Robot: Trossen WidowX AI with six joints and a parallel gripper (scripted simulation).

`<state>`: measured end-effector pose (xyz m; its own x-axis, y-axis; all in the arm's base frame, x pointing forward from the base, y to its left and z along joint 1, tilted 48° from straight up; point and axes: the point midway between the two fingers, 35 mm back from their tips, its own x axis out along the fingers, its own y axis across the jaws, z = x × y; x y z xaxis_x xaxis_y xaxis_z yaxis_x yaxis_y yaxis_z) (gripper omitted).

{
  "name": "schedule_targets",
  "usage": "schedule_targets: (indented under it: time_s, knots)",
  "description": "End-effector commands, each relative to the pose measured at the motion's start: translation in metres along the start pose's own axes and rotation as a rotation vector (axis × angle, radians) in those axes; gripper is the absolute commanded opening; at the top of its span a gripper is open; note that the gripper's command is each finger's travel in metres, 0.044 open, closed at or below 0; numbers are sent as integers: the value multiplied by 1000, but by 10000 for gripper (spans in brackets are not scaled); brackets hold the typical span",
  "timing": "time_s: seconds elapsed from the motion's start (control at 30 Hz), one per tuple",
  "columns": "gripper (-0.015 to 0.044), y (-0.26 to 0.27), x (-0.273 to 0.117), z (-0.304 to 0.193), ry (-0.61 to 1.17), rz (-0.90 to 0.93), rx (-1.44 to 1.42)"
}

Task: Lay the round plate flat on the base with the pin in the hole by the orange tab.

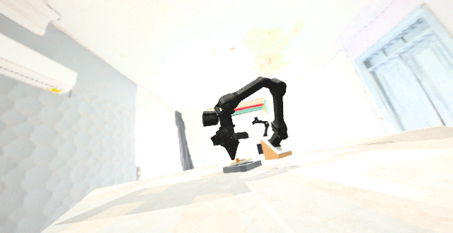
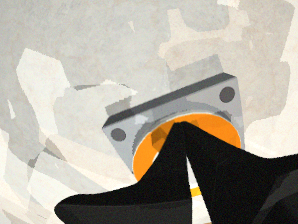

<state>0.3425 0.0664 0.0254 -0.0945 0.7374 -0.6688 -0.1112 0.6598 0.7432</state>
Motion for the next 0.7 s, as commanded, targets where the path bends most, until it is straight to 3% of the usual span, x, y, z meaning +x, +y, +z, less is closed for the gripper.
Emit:
schedule_targets:
  time_s: [0.0, 0.67]
  knots:
    - [0, 0, 3, 0, -5, 2, 6]
    - [0, 26, 5, -12, -4, 4, 7]
